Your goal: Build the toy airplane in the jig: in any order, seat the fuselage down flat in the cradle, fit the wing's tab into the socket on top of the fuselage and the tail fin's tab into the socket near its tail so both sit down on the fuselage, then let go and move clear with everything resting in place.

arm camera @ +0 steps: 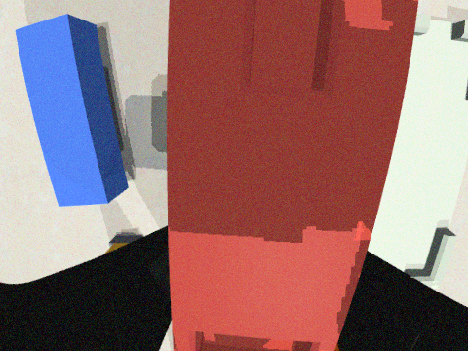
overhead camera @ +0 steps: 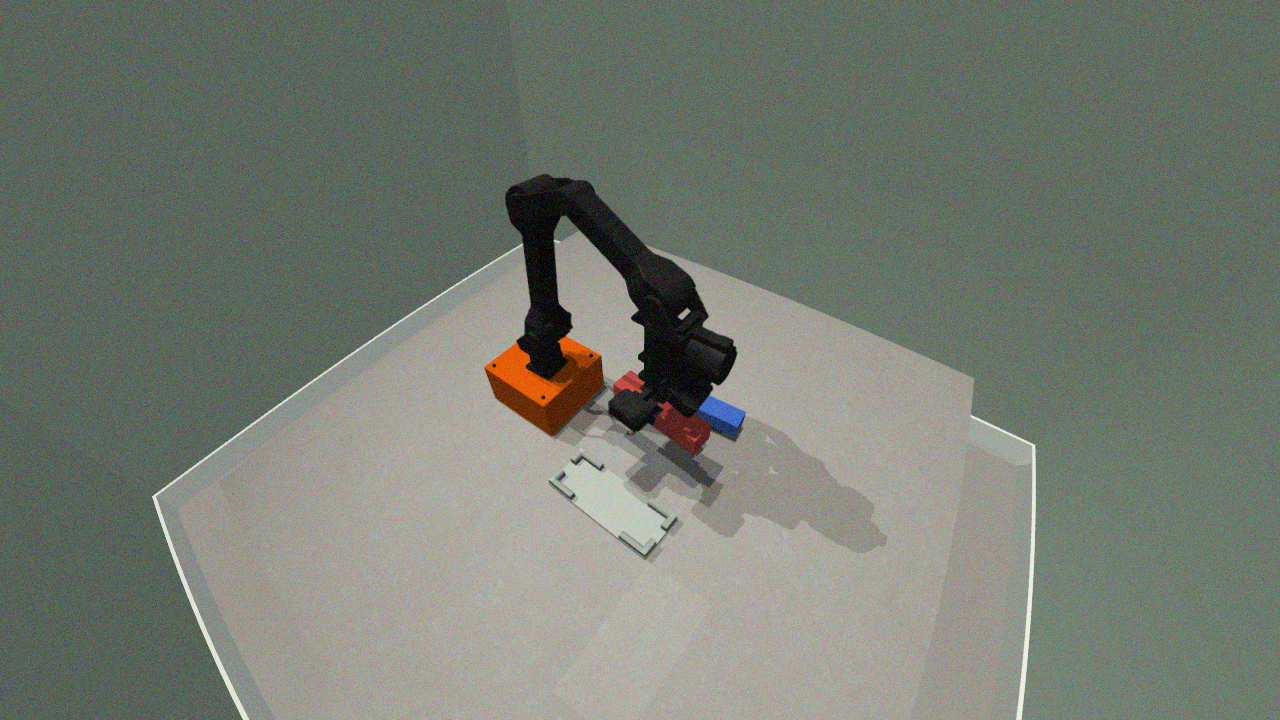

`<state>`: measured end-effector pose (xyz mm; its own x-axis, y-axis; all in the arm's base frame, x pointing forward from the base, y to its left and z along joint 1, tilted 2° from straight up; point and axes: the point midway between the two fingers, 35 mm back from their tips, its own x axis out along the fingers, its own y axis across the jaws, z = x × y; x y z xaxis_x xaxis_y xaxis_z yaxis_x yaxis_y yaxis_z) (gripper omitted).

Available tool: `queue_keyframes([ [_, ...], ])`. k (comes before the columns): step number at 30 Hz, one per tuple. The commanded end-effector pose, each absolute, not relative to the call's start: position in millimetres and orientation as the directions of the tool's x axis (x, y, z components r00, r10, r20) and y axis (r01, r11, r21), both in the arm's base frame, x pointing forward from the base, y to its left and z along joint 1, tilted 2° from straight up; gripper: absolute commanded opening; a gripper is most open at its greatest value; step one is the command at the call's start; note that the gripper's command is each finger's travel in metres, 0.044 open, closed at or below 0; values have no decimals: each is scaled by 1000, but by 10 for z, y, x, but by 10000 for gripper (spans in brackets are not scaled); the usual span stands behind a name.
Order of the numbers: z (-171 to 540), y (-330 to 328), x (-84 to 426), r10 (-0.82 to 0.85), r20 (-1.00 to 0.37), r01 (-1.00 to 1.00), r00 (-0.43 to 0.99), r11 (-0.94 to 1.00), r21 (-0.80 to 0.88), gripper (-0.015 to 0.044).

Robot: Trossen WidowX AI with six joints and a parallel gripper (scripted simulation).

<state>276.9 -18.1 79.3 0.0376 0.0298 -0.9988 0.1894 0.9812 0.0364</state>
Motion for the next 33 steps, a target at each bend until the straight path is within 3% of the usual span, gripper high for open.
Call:
queue_keyframes([
  [1,747,-276,2779,26,-999,190,36,981,33,0],
  [33,297,-1164,2682,21,-999,215,30,976,27,0],
])
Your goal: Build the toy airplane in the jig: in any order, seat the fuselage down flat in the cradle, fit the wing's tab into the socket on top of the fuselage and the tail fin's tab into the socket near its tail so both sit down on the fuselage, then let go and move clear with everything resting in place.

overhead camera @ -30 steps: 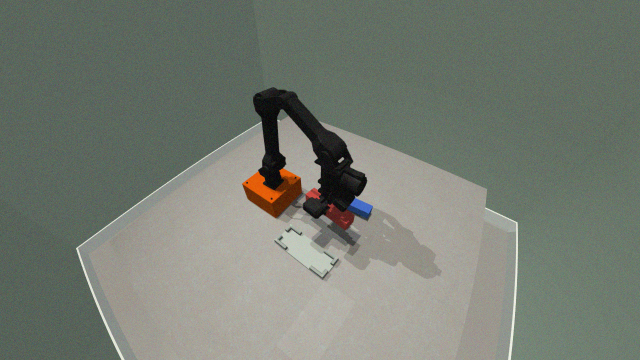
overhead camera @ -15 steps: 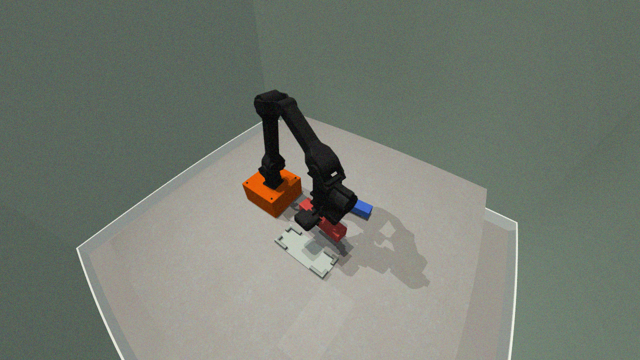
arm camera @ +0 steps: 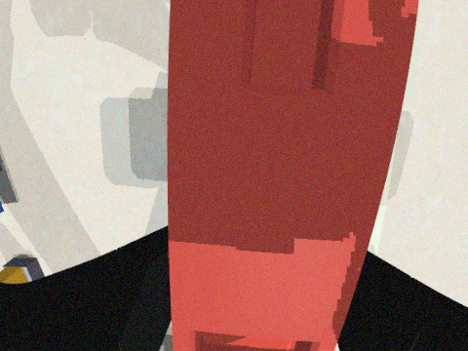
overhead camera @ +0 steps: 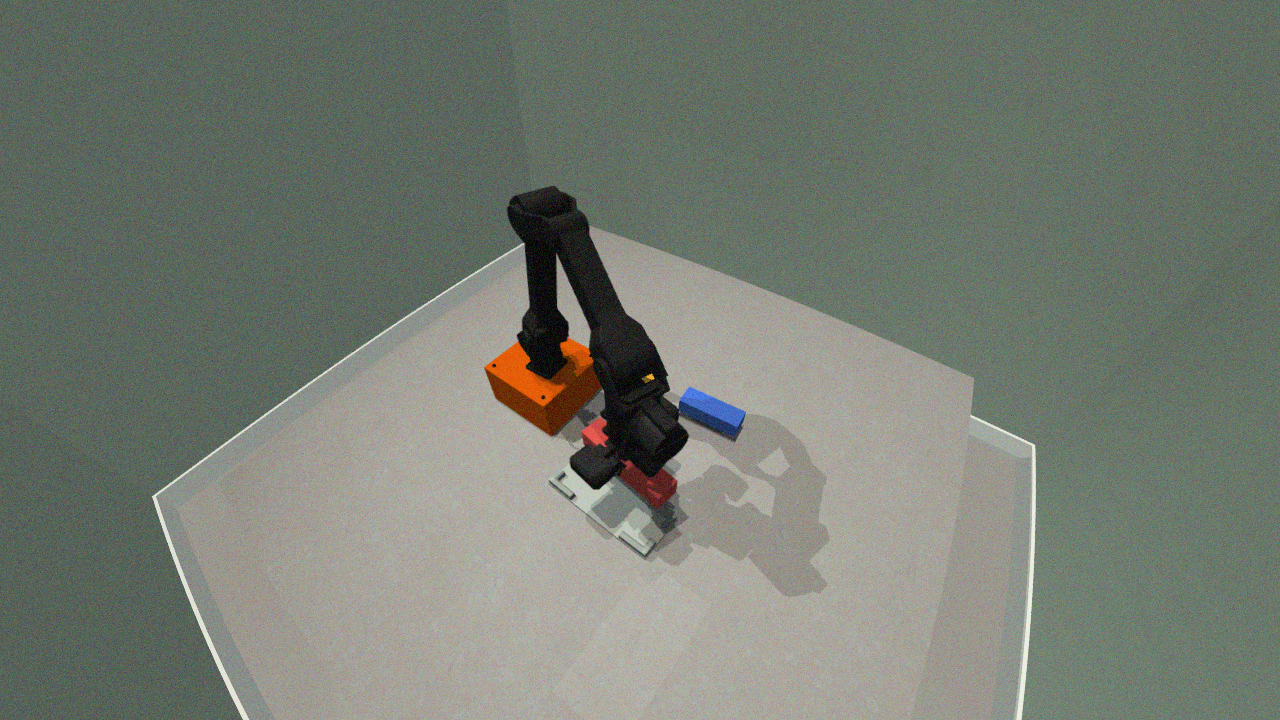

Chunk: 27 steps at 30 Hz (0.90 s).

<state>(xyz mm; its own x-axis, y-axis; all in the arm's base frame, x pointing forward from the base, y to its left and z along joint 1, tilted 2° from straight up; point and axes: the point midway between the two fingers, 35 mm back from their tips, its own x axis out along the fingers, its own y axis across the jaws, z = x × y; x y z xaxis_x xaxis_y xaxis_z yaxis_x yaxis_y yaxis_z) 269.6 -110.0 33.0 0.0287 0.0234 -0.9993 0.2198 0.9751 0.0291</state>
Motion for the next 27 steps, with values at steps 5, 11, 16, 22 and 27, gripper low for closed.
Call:
queue_keyframes([
  [5,220,-1302,2642,19,-999,210,33,977,25,0],
  [11,130,-1462,2581,16,-999,204,34,979,23,0],
  [16,122,-1482,2575,16,-999,204,34,979,23,79],
  [22,119,-1481,2574,16,-999,204,34,979,23,195],
  [27,120,-1481,2574,16,-999,204,34,979,23,195],
])
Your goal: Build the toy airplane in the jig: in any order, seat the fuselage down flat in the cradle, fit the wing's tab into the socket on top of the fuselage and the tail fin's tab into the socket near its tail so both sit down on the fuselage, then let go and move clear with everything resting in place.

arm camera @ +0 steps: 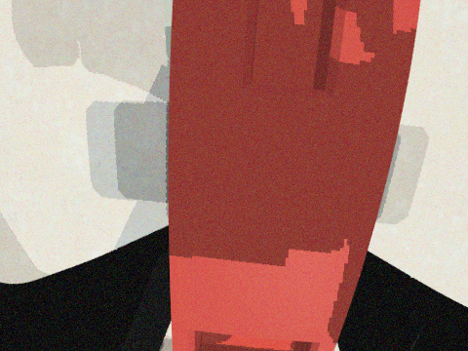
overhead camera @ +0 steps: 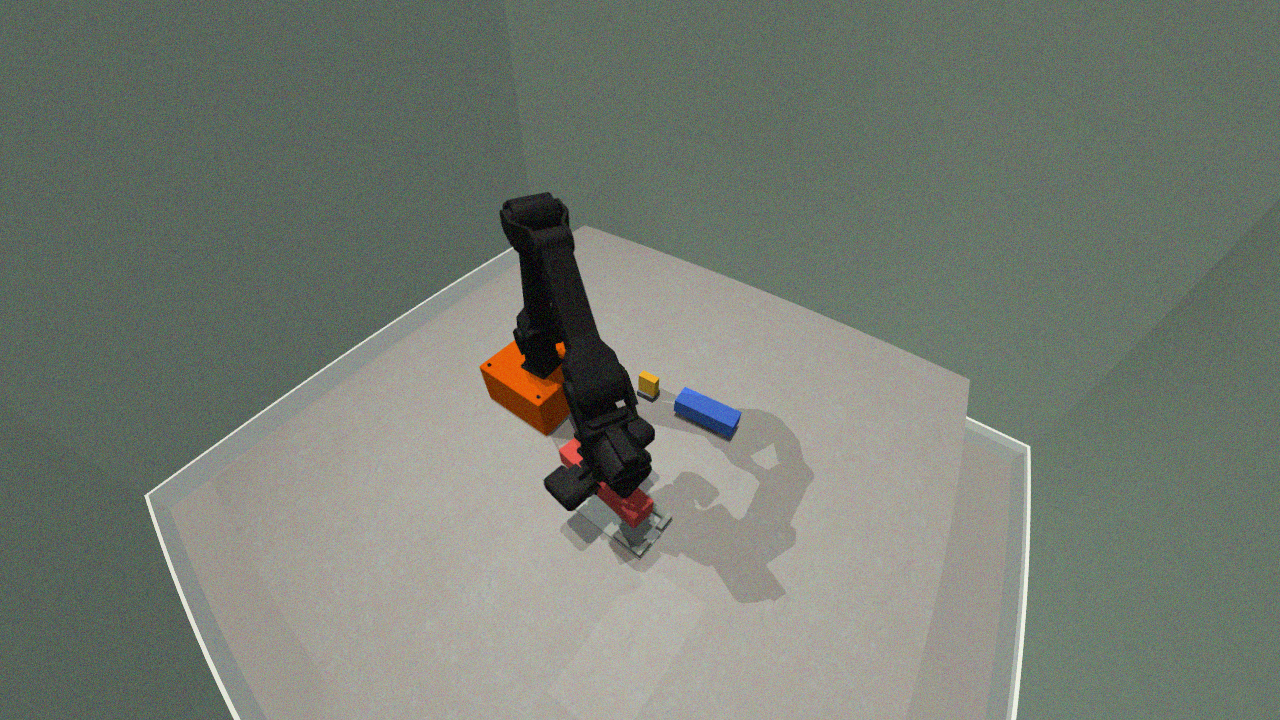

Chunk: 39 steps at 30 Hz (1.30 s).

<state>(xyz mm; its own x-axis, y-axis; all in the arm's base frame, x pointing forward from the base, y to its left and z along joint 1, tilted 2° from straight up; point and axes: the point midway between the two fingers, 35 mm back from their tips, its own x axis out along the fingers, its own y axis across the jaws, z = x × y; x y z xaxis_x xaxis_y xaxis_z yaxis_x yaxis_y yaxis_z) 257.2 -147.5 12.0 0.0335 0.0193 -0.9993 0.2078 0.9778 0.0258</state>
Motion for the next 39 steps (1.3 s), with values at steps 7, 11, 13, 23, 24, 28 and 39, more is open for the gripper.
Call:
queue_keyframes([
  [7,96,-1482,2577,16,-999,204,34,979,23,195],
  [11,31,-1484,2582,16,-999,204,34,979,23,195],
  [13,-1,-1484,2584,16,-999,204,34,979,23,195],
  [23,-163,-1484,2589,16,-999,204,34,979,23,195],
  [24,-179,-1484,2589,16,-999,204,34,979,23,195],
  [28,-243,-1482,2588,16,-999,204,34,979,23,195],
  [39,-264,-1475,2584,20,-999,206,33,978,26,148],
])
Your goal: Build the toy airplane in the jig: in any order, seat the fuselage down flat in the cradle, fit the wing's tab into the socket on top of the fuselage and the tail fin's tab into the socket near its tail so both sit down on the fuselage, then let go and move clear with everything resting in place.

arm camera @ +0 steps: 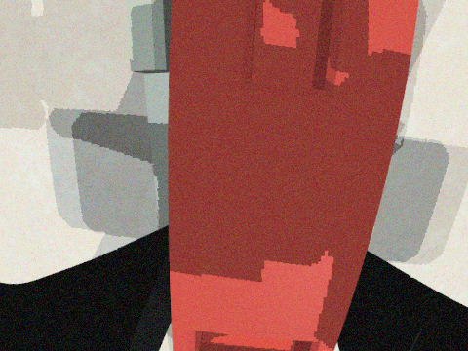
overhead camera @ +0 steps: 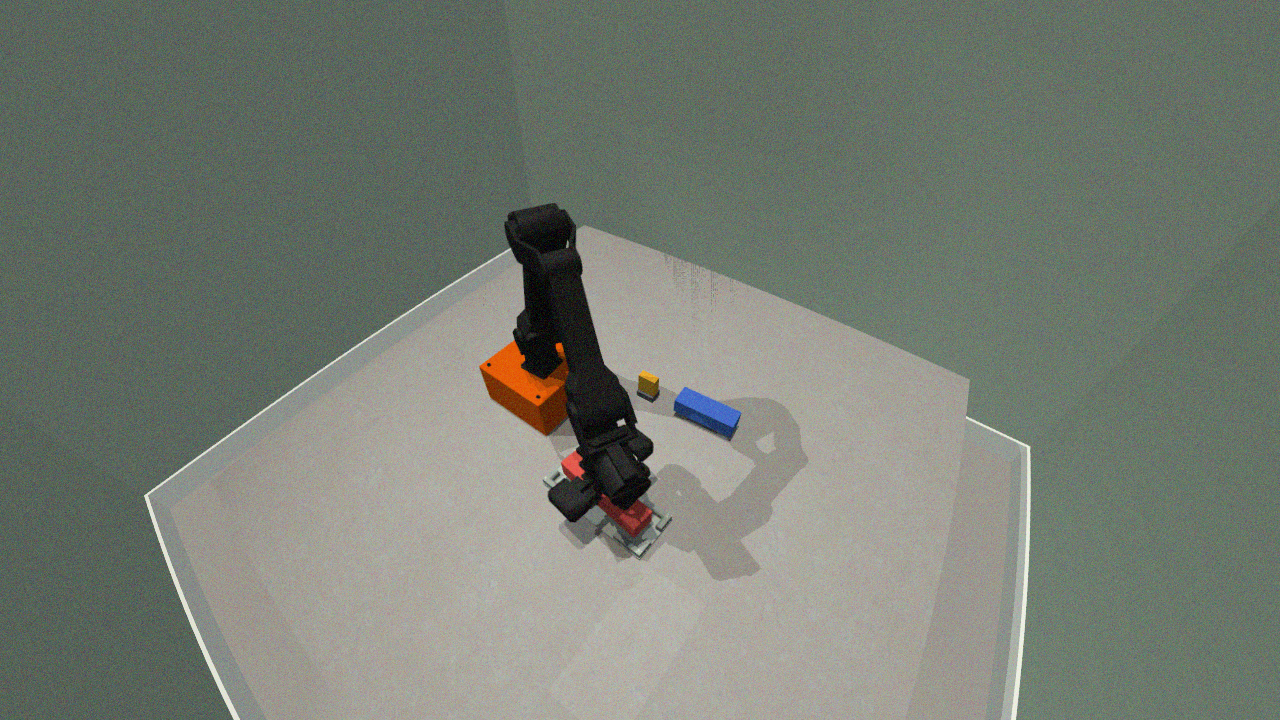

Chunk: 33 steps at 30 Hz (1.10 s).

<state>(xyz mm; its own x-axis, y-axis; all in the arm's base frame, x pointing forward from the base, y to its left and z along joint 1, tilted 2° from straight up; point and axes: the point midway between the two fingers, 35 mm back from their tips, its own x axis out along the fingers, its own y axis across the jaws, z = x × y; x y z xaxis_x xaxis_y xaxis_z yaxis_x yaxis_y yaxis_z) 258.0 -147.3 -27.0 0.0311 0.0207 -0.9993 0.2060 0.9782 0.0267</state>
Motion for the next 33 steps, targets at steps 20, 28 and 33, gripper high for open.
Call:
queue_keyframes([
  [20,-264,-1475,2584,20,-999,206,33,978,26,315],
  [28,-264,-1475,2584,20,-999,206,33,978,26,440],
  [33,-13,-1501,2611,19,-999,205,33,978,25,440],
])
